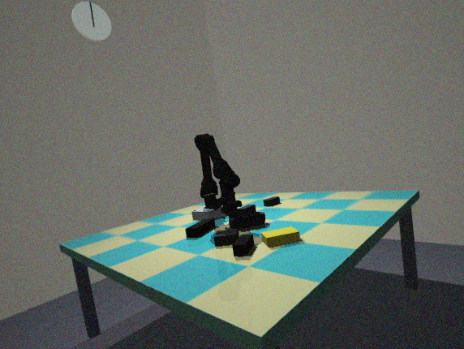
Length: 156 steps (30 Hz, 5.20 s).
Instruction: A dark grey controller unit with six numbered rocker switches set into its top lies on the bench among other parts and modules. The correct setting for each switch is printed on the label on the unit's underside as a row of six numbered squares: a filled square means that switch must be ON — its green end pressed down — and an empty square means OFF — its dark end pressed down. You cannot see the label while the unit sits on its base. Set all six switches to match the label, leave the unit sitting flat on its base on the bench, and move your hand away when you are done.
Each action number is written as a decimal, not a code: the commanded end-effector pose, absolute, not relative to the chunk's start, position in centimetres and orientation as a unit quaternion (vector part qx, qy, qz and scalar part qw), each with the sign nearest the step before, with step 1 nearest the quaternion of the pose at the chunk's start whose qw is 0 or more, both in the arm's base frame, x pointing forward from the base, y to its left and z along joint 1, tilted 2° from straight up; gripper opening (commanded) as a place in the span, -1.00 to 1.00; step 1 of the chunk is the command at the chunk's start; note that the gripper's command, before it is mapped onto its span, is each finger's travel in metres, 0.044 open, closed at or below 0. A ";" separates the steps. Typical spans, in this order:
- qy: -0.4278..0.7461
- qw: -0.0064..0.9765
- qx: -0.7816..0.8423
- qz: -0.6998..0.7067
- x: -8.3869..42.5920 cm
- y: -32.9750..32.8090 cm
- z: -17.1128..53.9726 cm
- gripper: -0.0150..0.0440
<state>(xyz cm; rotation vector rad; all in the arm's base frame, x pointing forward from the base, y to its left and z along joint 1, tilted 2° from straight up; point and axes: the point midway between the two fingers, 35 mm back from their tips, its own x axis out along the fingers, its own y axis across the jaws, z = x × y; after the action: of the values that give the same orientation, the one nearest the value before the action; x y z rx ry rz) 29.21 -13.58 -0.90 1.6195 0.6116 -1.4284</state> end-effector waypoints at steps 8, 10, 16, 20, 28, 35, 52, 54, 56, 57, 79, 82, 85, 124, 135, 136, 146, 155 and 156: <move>0.233 0.442 0.655 -0.566 30.1 -14.2 -0.5 -0.49; 0.233 0.442 0.655 -0.566 30.1 -14.2 -0.5 -0.49; 0.233 0.442 0.655 -0.566 30.1 -14.2 -0.5 -0.49; 0.233 0.442 0.655 -0.566 30.1 -14.2 -0.5 -0.49; 0.234 0.441 0.656 -0.567 28.2 -12.6 4.7 -0.49; 0.245 0.432 0.656 -0.568 28.7 -12.9 5.1 -0.22; 0.346 0.333 0.669 -0.567 32.5 -16.5 8.4 1.00; 0.346 0.333 0.669 -0.567 32.5 -16.5 8.4 1.00; 0.347 0.333 0.669 -0.567 32.6 -16.5 8.2 1.00; 0.347 0.333 0.669 -0.567 32.6 -16.5 8.0 1.00; 0.353 0.329 0.666 -0.568 32.8 -16.8 4.4 1.00; 0.354 0.329 0.666 -0.568 32.8 -16.8 3.9 1.00; 0.355 0.328 0.666 -0.568 32.8 -16.8 3.4 1.00; 0.357 0.327 0.664 -0.569 33.0 -16.6 3.0 0.65; 0.355 0.329 0.662 -0.572 33.1 -16.4 3.5 0.65; 0.355 0.329 0.662 -0.572 33.1 -16.4 3.5 0.65; 0.353 0.331 0.658 -0.576 33.3 -16.1 4.2 0.65; 0.351 0.334 0.654 -0.581 33.5 -15.7 4.8 0.65; 0.350 0.334 0.654 -0.582 33.5 -15.7 4.9 0.65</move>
<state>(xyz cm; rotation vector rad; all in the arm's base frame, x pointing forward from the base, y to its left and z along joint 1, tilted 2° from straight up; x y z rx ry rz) 33.02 -15.96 4.07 1.7047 0.9259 -1.5355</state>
